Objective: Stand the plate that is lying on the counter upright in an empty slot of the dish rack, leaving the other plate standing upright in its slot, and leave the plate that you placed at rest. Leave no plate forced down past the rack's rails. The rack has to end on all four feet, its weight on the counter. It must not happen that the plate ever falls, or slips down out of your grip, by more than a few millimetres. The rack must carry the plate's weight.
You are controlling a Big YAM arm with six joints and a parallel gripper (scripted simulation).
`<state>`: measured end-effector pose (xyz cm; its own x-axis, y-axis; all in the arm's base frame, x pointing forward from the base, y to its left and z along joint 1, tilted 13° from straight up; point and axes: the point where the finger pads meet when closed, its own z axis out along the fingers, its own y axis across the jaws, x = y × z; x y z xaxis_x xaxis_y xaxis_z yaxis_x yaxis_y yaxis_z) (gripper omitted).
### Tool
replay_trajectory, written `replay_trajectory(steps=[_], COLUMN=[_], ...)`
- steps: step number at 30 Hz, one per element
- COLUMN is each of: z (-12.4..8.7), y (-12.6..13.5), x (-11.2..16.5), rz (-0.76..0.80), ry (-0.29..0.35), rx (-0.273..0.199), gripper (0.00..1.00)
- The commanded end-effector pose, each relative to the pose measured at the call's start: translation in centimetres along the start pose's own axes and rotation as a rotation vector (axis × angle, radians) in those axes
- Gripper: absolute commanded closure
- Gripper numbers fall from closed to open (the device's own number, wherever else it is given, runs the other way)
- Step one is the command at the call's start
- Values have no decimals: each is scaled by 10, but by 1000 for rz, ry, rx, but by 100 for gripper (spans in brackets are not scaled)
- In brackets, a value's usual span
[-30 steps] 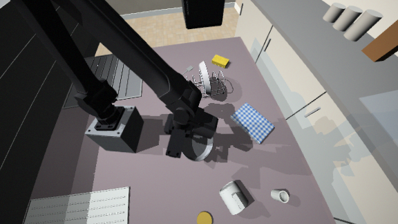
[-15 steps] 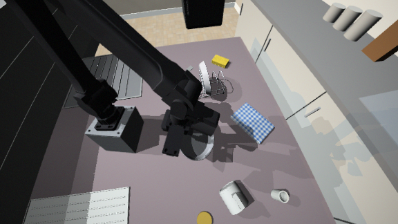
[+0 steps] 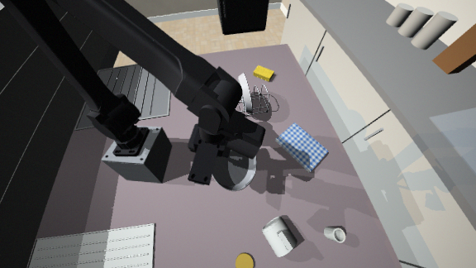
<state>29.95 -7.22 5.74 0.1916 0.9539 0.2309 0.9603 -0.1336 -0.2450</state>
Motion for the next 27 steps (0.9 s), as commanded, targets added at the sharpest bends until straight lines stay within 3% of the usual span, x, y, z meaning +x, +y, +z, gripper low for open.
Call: replay_trajectory(steps=[1, 27], z=[-37, -106], y=[16, -4], x=[-3, -3], rz=[-13, -14], ry=[-13, -16], rx=[-74, -77], gripper=[100, 100])
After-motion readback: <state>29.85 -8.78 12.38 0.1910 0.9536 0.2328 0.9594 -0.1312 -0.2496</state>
